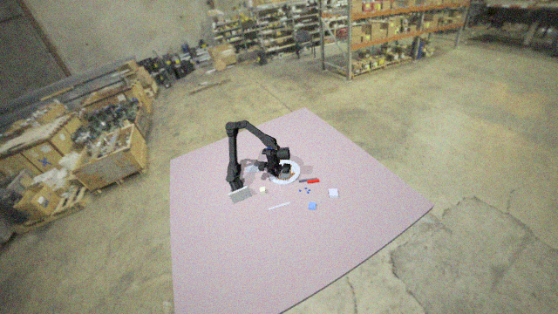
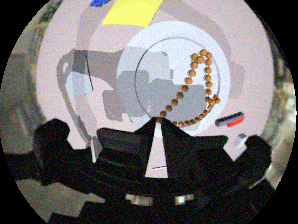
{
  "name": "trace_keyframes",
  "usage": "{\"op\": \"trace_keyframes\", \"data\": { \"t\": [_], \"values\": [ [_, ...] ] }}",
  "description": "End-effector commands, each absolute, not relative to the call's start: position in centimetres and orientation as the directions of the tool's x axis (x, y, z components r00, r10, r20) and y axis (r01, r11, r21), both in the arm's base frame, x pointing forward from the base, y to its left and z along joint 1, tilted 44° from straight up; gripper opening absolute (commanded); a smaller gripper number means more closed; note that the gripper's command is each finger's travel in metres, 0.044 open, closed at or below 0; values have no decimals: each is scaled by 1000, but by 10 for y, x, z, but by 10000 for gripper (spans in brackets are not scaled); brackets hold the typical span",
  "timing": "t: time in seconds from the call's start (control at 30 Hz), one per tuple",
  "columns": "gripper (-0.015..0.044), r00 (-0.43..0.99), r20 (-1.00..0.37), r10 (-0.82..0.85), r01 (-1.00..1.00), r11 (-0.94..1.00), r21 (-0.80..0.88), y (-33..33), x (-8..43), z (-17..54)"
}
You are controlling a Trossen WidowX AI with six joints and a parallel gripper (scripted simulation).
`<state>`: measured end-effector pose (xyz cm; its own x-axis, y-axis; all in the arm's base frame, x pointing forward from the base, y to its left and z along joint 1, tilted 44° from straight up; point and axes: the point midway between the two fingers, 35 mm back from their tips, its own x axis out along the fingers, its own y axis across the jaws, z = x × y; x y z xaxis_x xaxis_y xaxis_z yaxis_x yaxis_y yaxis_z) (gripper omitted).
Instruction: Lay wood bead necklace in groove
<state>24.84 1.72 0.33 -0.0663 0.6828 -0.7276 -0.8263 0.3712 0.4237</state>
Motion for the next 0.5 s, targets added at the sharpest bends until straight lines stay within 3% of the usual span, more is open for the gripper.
{"op": "trace_keyframes", "data": {
  "t": [0.0,0.13,0.47],
  "values": [
    [0,-71,-727,683,-823,371,429,21,246,0],
    [0,-71,-727,683,-823,371,429,21,246,0],
    [263,-66,-731,679,-825,376,423,18,248,1]
  ]
}}
